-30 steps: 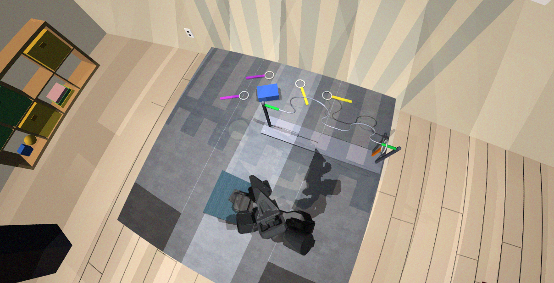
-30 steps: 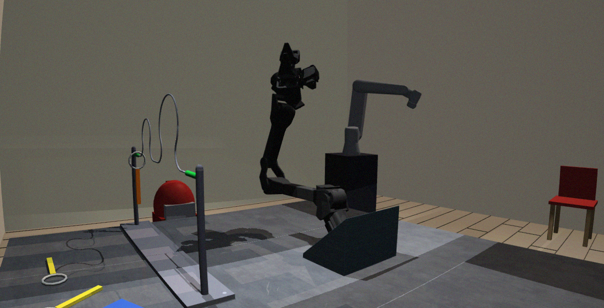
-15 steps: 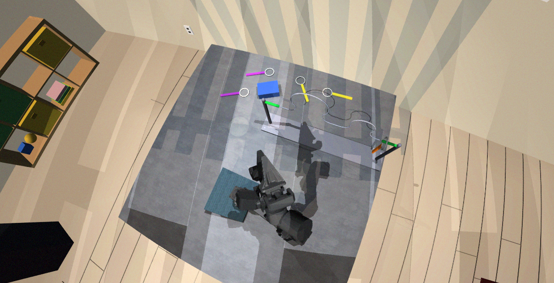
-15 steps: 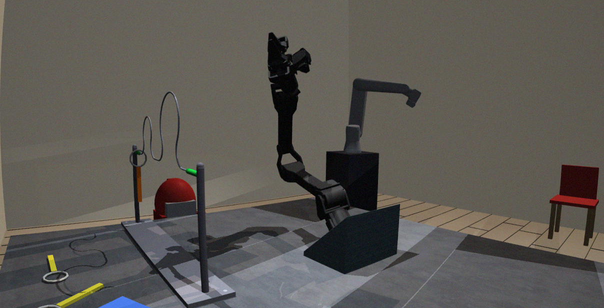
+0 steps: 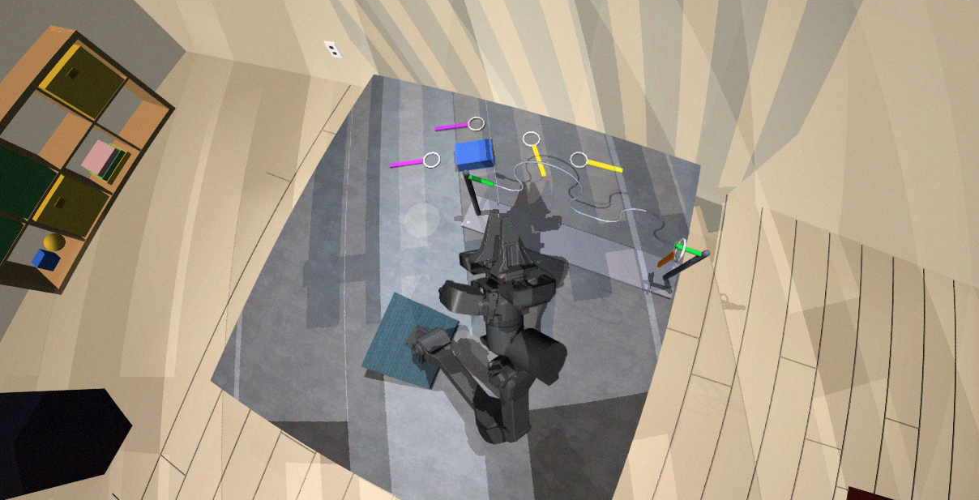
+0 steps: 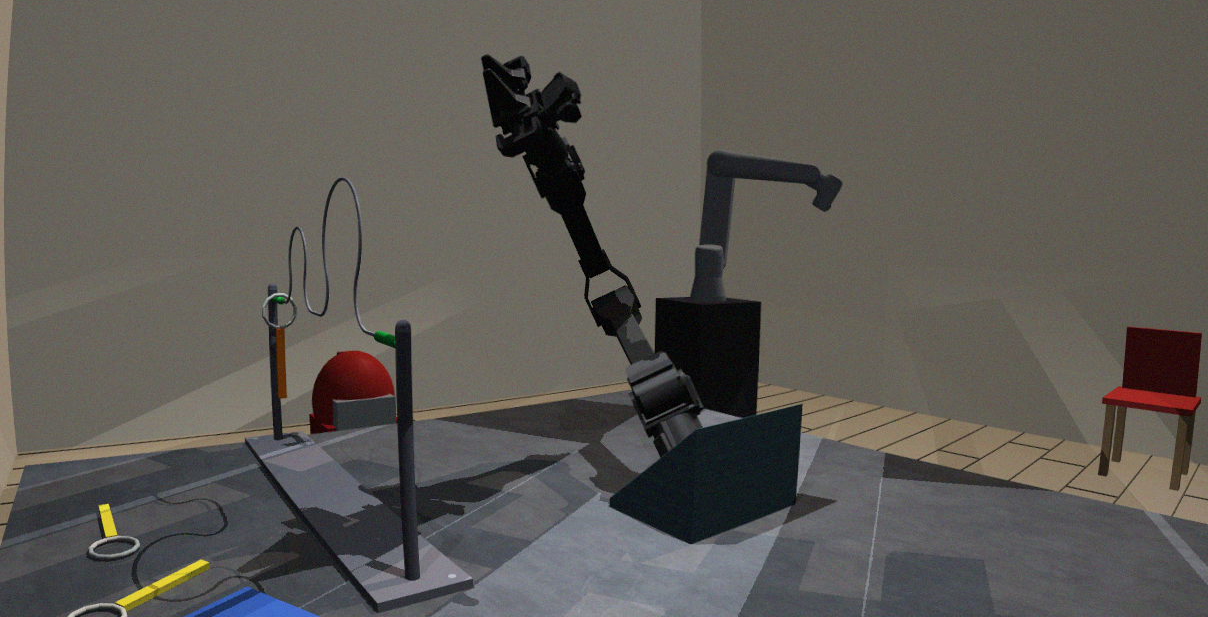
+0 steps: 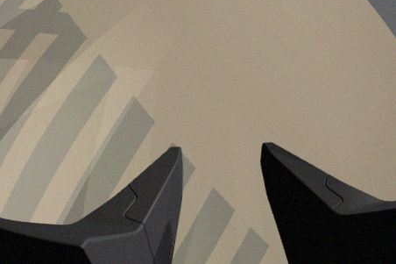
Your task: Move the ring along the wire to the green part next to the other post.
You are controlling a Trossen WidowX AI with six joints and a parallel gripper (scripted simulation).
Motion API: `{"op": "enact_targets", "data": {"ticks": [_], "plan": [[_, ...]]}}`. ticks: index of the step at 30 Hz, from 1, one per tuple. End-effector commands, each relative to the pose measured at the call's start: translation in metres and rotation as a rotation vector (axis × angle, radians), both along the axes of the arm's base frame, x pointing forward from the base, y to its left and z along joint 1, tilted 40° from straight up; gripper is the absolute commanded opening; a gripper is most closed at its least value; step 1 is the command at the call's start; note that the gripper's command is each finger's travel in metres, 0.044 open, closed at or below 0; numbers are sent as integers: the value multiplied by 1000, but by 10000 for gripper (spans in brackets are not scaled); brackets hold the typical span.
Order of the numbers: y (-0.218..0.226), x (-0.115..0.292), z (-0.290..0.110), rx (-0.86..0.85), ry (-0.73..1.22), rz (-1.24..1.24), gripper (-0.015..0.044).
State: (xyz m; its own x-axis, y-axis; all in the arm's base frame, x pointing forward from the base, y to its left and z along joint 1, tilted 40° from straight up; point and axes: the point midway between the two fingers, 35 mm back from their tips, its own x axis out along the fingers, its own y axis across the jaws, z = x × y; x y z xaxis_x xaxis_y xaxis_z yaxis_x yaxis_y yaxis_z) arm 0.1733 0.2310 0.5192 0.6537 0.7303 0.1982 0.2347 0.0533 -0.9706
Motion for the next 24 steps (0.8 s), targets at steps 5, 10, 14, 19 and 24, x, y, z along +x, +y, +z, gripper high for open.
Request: {"op": "enact_targets", "data": {"ticks": [5, 10, 14, 19, 24], "plan": [[-20, 55, 4, 67, 63, -85, 160], [-38, 85, 5, 104, 98, -135, 160], [-57, 110, 5, 136, 124, -176, 160], [-86, 138, 4, 177, 155, -229, 160], [-119, 163, 2, 220, 184, -282, 160]]}}
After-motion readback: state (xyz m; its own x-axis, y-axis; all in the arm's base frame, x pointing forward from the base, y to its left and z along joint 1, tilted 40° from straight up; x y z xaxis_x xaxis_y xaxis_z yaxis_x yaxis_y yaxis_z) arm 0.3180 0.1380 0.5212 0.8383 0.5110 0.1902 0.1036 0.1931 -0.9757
